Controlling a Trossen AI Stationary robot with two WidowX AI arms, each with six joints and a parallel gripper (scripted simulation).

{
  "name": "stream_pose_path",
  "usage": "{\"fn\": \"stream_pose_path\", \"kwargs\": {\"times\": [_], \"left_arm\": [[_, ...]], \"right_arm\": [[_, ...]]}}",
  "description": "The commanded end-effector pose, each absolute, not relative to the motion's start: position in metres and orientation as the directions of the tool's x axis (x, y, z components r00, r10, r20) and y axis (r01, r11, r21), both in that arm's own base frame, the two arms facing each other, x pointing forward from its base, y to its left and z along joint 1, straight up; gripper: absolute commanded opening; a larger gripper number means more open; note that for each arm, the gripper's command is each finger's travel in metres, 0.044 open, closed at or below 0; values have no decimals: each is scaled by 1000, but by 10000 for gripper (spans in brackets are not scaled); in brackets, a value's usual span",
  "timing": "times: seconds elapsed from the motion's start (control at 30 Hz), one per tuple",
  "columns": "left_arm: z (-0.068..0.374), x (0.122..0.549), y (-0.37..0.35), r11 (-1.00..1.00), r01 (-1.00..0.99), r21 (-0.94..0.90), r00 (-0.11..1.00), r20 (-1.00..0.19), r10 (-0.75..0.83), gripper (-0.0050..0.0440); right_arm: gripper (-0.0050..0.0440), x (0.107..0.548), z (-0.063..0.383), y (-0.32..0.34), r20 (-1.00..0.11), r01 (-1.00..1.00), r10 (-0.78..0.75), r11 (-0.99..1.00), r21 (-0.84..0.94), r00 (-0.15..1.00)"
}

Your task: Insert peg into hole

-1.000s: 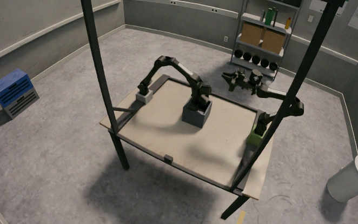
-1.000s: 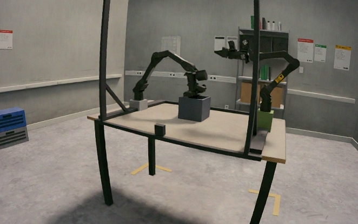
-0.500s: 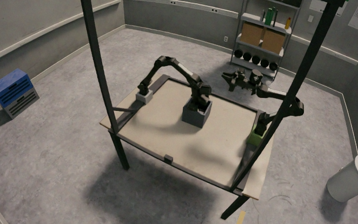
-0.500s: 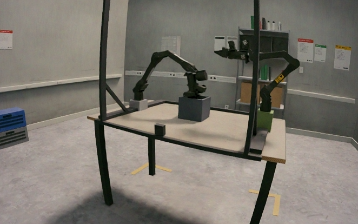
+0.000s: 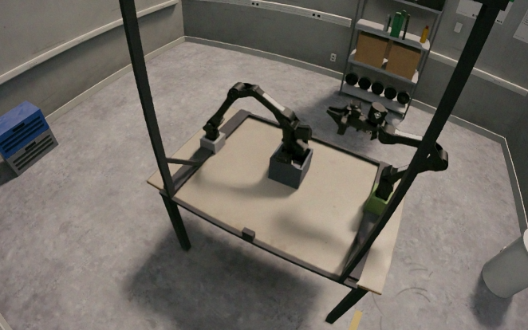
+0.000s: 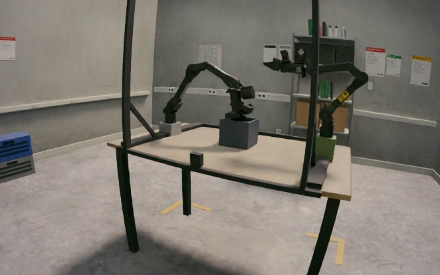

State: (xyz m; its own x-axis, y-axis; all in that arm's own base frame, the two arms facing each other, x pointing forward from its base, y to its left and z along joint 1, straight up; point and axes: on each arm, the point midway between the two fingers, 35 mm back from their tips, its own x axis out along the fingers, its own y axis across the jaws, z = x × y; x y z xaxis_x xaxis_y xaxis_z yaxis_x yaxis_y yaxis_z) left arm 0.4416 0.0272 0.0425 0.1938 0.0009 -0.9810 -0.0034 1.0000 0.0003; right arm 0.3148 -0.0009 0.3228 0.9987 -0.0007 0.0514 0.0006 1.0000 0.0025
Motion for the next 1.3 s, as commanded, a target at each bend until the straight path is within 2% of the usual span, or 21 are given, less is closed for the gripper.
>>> {"fn": "stream_pose_path", "kwargs": {"times": [0.0,0.23,0.57,0.67,0.7,0.87,1.0,1.27], "left_arm": [[73,450,28,1000,-1,2,260,-965,2,117],[73,450,28,1000,-1,2,259,-966,2,117],[122,448,28,1000,-1,2,263,-965,2,117],[111,448,28,1000,-1,1,246,-969,1,117],[130,448,28,1000,-1,2,267,-964,2,117],[154,448,28,1000,-1,3,272,-962,3,117],[130,442,27,1000,-1,0,233,-972,0,117],[138,446,28,1000,-1,1,249,-969,1,117]], "right_arm": [[126,312,331,-1,75,-1,1,1000,-1,997],[126,312,331,-1,75,-1,1,1000,-1,997],[126,312,331,-1,75,-1,1,1000,-1,997],[126,312,331,-1,75,-1,1,1000,-1,997],[126,313,331,-1,73,-1,1,1000,-1,997],[126,312,331,-1,75,-1,1,1000,-1,997],[126,312,331,-1,75,-1,1,1000,-1,997],[126,313,331,-1,73,-1,1,1000,-1,997]]}}
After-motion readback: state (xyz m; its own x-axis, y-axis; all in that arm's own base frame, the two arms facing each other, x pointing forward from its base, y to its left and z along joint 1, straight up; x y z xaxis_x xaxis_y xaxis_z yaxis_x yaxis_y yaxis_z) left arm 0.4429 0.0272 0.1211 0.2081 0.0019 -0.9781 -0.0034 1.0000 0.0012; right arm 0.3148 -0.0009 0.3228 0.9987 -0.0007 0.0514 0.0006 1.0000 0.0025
